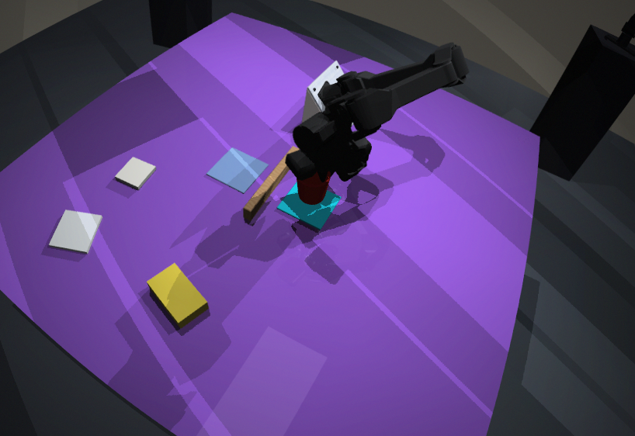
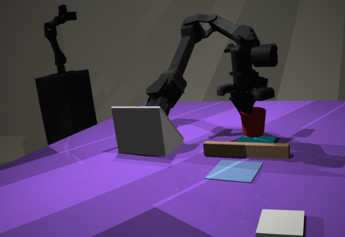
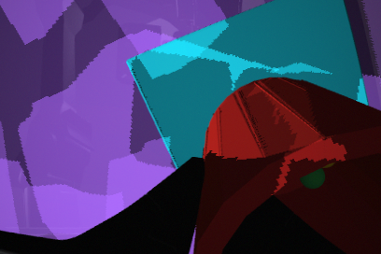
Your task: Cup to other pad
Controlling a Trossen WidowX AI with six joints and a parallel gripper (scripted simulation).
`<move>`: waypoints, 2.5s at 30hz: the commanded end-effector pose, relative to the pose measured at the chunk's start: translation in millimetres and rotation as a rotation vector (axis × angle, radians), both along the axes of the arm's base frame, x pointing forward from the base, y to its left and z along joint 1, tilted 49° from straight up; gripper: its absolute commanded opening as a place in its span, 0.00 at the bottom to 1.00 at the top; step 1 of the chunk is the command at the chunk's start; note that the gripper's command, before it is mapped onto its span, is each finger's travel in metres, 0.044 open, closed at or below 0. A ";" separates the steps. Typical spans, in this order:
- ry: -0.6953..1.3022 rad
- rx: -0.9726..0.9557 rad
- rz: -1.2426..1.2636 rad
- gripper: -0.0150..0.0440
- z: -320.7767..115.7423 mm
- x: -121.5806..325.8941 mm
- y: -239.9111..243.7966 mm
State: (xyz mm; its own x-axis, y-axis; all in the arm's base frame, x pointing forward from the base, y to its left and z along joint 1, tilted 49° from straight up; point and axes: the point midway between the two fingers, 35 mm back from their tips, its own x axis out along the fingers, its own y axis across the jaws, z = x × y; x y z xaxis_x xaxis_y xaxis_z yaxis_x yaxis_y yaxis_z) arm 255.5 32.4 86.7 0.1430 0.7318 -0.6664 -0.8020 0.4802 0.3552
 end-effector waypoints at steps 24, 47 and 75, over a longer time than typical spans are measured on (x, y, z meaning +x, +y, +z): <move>0.000 0.003 0.001 0.25 -11.5 1.6 15.2; 0.001 0.002 0.000 0.47 -5.8 0.9 7.9; 0.006 0.005 -0.003 0.47 16.4 -5.4 -18.3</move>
State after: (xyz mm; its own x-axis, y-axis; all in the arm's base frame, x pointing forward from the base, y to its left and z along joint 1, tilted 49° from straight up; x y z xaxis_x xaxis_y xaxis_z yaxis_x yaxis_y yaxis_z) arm 249.8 17.8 100.2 0.1396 0.7370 -0.6613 -0.7945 0.4820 0.3695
